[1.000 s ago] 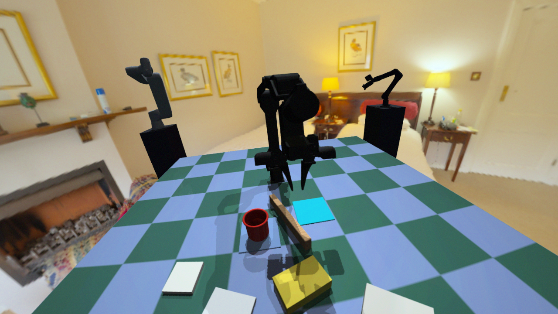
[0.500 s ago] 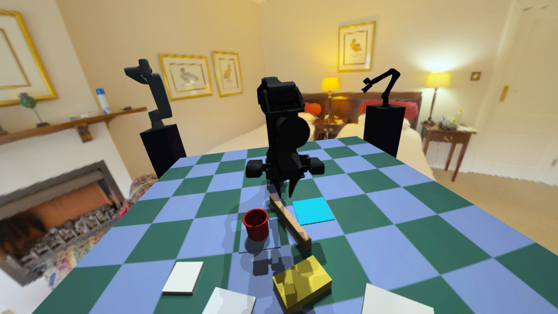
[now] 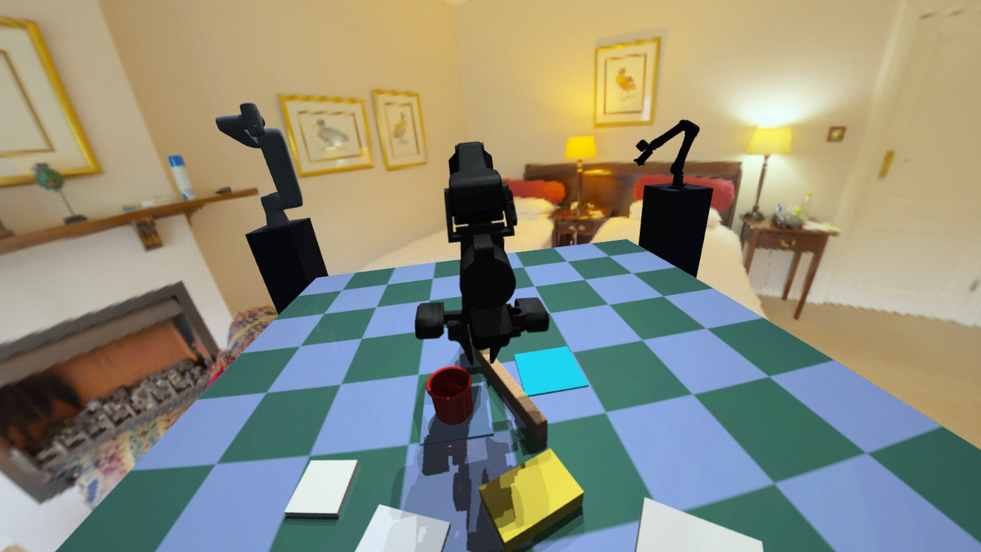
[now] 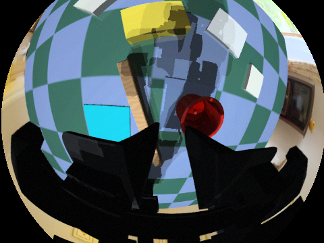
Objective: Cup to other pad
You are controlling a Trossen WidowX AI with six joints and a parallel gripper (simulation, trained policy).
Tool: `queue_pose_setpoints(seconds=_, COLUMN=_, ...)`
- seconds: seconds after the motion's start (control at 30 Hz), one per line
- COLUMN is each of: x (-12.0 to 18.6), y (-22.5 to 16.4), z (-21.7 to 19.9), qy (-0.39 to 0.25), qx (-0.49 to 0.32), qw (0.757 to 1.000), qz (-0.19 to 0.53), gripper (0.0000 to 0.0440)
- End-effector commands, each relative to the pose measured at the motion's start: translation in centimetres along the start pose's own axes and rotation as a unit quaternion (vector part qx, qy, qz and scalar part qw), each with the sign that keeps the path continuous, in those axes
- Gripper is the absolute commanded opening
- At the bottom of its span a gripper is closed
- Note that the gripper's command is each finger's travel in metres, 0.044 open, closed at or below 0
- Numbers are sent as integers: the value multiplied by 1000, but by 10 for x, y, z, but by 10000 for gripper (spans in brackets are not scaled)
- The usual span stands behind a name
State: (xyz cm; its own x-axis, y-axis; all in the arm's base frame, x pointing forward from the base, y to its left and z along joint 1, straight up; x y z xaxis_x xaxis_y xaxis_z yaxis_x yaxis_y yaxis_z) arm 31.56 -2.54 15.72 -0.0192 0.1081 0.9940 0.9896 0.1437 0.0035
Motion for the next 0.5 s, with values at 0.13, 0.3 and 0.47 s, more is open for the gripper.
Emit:
queue_pose_setpoints(seconds=0.13, x=-25, y=-5, z=-10, qy=2, qx=18, qw=1000, qz=26, gripper=154)
queue_pose_setpoints(seconds=0.3, x=-43, y=-8, z=-14, qy=6, qx=33, qw=999, qz=38, gripper=164)
queue_pose_setpoints(seconds=0.47, x=-63, y=-11, z=-17, qy=13, qx=52, qw=997, qz=49, gripper=171)
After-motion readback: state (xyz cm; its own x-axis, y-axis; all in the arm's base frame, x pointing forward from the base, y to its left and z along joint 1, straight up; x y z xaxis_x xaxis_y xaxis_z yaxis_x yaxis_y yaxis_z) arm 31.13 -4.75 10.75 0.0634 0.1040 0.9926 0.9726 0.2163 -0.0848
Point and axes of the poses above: the point midway between the two fingers, 35 mm back from their tips, its own x axis back along the fingers, its own z axis across the jaws, y = z × x, the point moved 1 cm from there along x, back along the fingers, and after that the axes turned 7 degrees about x, right-handed, at the moved point
